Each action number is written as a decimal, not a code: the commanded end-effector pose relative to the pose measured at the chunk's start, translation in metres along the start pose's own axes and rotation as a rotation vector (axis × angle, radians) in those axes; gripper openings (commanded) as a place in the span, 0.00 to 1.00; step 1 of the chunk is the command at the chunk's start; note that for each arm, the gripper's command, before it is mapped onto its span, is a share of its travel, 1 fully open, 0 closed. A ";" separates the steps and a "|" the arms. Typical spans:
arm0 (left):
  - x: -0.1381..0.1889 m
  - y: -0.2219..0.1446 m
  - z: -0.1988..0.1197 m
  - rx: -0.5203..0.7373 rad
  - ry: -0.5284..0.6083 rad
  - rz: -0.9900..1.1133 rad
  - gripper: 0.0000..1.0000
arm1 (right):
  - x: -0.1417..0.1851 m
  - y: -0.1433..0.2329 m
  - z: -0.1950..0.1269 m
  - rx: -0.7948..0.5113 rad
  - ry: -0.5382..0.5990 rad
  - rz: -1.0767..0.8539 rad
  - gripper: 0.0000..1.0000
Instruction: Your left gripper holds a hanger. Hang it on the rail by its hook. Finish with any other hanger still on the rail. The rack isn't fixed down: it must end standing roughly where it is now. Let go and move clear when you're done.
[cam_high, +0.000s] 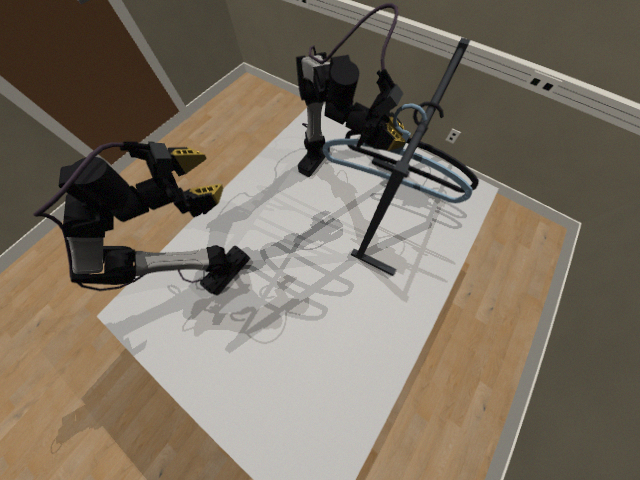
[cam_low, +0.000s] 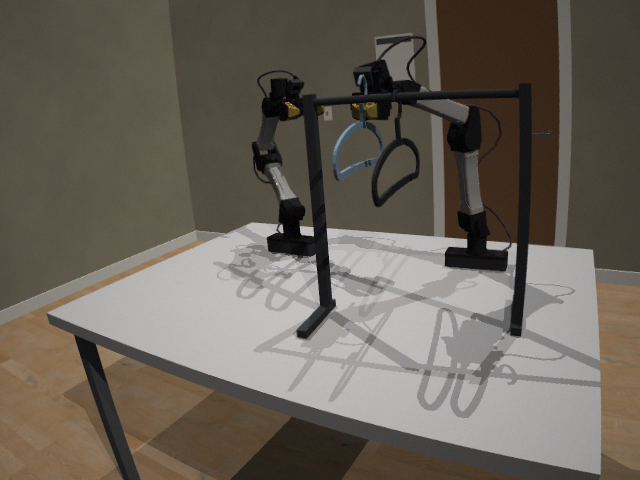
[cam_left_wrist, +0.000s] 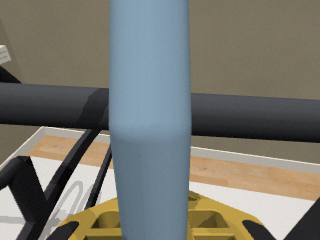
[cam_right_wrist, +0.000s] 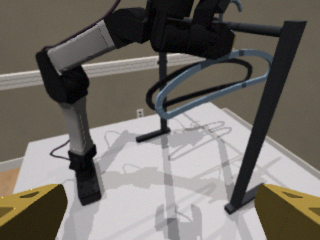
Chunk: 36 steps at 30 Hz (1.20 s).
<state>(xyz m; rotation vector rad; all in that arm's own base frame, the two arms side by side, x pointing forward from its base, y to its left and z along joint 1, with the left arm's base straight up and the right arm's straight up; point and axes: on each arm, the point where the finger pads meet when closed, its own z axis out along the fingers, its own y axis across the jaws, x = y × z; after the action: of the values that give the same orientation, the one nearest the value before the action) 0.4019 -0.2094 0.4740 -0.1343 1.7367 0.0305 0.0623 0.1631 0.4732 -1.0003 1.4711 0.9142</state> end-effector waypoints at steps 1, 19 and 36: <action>0.000 -0.008 0.004 0.041 0.043 0.059 0.00 | -0.008 0.004 -0.008 -0.013 -0.025 -0.013 1.00; 0.001 -0.011 0.005 0.039 0.039 0.050 0.00 | -0.008 0.004 -0.008 -0.013 -0.025 -0.014 1.00; 0.002 -0.005 0.013 0.057 -0.003 0.009 0.00 | -0.008 0.003 -0.008 -0.008 -0.026 -0.014 1.00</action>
<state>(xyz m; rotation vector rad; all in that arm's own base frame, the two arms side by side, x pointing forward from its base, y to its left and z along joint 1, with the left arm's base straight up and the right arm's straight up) 0.4123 -0.2203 0.4636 -0.0629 1.7728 0.0122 0.0622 0.1631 0.4732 -1.0013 1.4703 0.9138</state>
